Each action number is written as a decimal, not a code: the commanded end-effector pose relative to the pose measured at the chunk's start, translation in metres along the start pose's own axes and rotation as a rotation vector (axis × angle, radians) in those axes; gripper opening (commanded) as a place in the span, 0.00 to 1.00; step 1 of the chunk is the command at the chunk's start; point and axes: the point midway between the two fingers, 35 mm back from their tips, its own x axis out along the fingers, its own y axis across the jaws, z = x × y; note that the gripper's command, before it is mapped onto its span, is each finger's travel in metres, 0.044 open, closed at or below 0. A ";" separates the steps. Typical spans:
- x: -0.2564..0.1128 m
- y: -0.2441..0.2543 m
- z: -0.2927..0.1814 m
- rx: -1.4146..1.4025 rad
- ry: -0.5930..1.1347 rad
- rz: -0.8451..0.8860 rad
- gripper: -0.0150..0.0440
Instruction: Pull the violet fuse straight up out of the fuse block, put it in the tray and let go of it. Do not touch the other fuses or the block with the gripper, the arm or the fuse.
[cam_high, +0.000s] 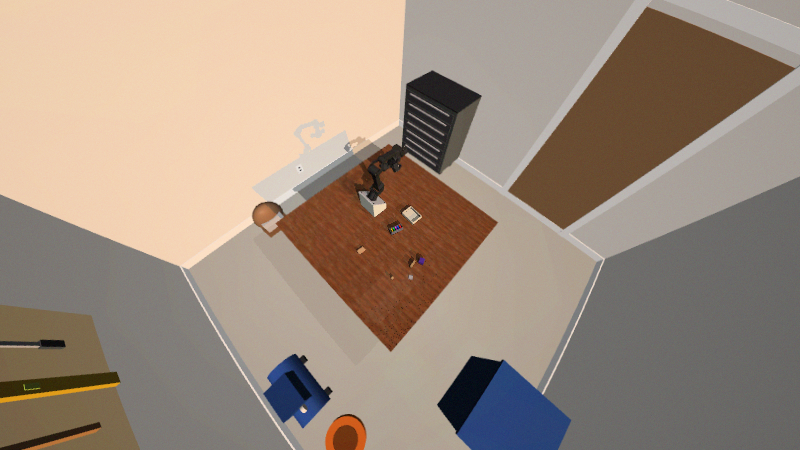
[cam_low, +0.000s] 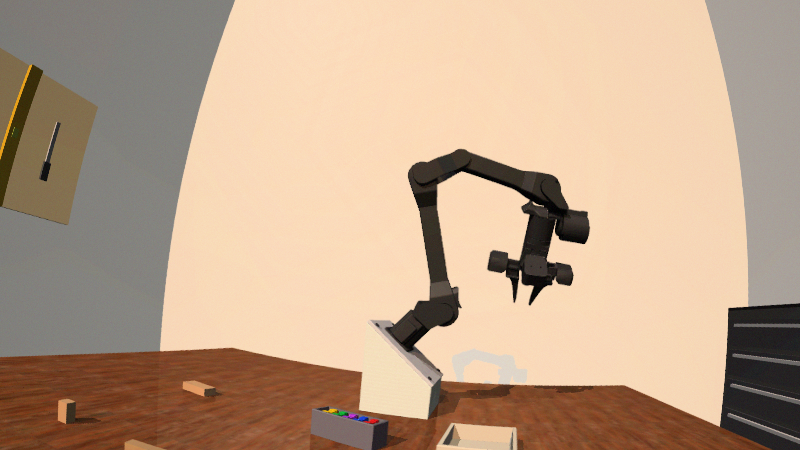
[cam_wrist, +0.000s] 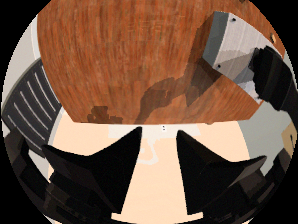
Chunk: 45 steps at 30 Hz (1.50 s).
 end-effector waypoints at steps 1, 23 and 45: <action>0.001 0.001 0.001 0.001 -0.004 0.000 0.47; 0.024 0.025 0.265 0.175 -0.326 -0.030 0.36; -0.013 -0.245 0.405 0.284 -0.498 0.187 0.36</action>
